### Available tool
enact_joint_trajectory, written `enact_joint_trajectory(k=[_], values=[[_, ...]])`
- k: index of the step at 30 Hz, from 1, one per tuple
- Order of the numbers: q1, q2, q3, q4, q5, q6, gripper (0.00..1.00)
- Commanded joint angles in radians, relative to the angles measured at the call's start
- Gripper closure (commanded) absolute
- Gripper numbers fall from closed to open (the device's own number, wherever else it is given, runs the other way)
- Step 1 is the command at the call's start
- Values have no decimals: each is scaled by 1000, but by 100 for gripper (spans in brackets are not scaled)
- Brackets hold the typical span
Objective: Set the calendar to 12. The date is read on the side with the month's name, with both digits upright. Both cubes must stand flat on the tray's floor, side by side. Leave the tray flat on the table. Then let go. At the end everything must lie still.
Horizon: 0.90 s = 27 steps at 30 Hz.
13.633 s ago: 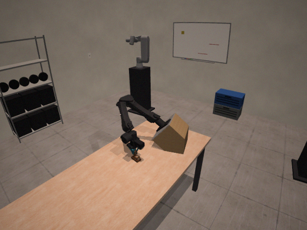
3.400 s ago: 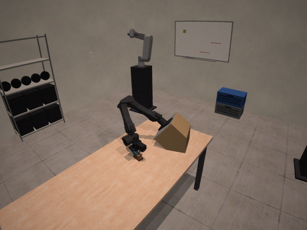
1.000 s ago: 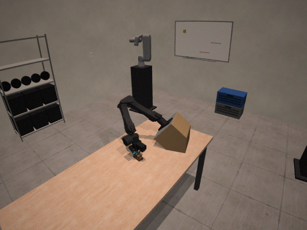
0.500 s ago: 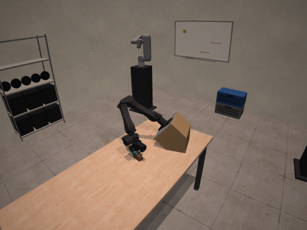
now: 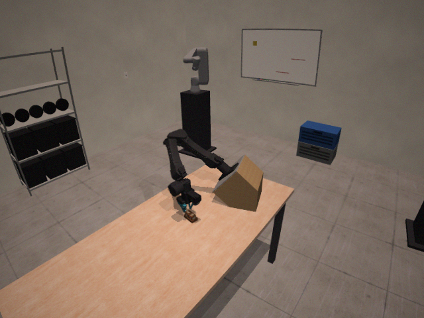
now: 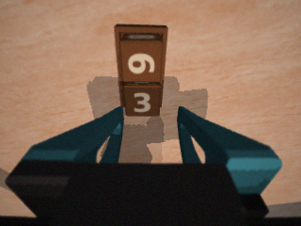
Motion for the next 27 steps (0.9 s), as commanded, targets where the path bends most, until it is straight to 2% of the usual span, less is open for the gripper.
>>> enact_joint_trajectory(k=[1, 3, 4, 5, 10, 16, 17, 27], values=[[60, -47, 53, -143, 12, 91, 53], [60, -47, 53, -143, 12, 91, 53], [84, -24, 81, -198, 16, 129, 53], [97, -49, 90, -227, 16, 149, 53], [143, -64, 127, -332, 20, 219, 53], [157, -61, 138, -362, 18, 240, 53], [157, -61, 138, -362, 17, 240, 0], [155, -62, 135, -359, 17, 238, 0]])
